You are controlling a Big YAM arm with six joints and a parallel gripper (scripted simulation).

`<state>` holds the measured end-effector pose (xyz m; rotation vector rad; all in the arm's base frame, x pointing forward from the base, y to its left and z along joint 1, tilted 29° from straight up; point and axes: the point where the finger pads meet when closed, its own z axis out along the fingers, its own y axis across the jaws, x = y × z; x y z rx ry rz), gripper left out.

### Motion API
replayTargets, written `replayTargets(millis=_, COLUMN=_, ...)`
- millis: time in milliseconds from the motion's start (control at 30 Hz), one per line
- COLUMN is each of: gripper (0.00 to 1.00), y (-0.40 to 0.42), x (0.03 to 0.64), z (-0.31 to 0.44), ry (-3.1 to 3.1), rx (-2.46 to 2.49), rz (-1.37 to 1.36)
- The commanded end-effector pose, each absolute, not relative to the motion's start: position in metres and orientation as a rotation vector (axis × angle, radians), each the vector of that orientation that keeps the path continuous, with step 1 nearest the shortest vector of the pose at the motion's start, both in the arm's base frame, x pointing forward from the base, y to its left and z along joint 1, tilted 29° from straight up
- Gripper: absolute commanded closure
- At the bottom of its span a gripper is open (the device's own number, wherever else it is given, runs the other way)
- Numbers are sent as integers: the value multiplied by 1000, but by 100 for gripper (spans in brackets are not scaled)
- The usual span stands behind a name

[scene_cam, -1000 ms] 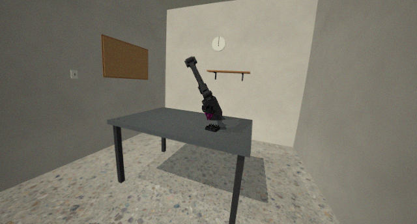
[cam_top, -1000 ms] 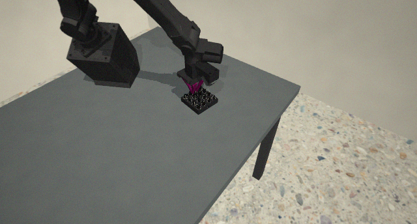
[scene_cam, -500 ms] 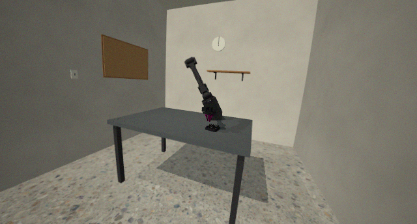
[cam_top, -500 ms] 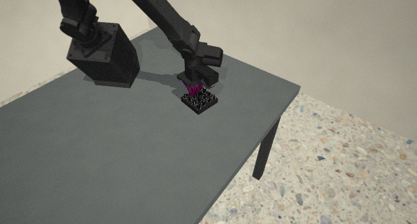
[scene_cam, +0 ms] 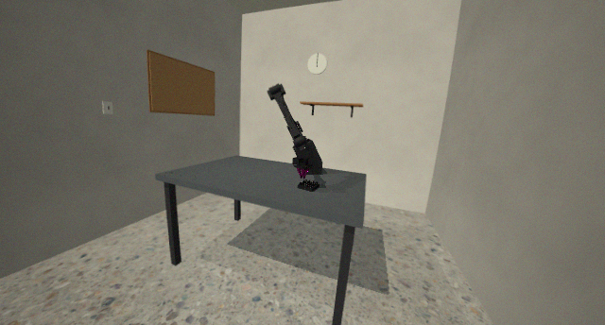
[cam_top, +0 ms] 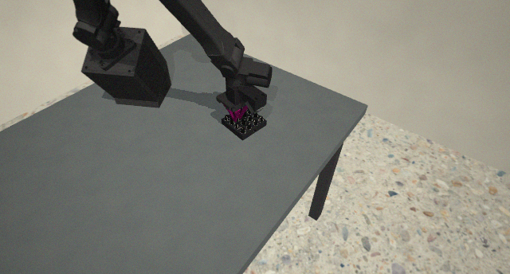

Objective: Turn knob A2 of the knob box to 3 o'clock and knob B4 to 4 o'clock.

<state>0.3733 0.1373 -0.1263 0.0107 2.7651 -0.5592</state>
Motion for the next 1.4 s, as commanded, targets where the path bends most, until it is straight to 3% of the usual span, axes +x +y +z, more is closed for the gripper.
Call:
replayTargets(millis=0, gripper=82, y=139, x=385, z=-129, ry=2753, rx=6, rz=-540)
replayTargets(millis=1367, gripper=82, y=142, x=394, z=-131, ry=2735, rx=2, rz=-518)
